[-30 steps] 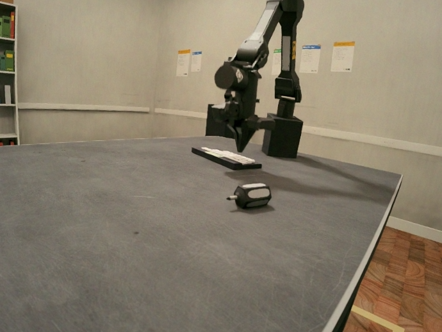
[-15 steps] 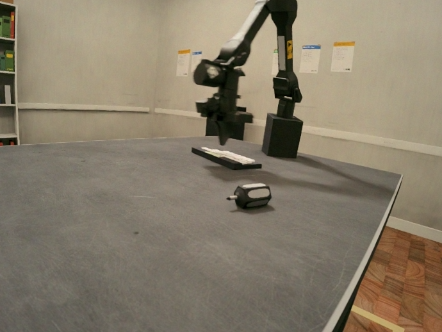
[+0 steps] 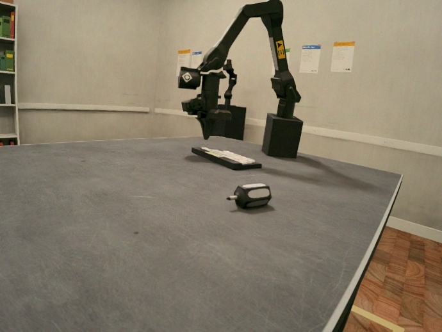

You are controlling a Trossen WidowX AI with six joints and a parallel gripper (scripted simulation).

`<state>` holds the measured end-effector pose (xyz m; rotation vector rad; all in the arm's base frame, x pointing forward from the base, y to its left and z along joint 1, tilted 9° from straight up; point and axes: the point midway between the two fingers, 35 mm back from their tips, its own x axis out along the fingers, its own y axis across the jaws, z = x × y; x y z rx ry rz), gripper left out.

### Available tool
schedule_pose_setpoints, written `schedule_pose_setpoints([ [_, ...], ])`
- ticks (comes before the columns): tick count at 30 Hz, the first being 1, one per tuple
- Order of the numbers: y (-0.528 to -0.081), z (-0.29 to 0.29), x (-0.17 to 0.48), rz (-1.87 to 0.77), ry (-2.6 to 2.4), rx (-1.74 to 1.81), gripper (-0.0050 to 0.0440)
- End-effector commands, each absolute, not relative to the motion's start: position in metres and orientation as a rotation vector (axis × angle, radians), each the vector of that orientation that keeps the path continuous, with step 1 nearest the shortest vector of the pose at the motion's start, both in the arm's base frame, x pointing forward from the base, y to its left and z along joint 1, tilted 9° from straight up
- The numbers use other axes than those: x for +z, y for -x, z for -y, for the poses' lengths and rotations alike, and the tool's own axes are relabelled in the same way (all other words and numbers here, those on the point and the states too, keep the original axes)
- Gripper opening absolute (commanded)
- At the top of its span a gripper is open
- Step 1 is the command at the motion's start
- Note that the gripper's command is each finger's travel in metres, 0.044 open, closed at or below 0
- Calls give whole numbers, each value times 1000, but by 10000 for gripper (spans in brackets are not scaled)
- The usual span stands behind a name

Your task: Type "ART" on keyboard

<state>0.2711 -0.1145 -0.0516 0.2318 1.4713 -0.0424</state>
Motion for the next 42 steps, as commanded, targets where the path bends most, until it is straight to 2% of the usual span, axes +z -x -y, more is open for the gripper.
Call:
schedule_pose_setpoints([
  [1, -273, 112, -61, -1470, -220, -27, -50],
  [42, -278, 112, -80, -1461, -222, -37, -50],
])
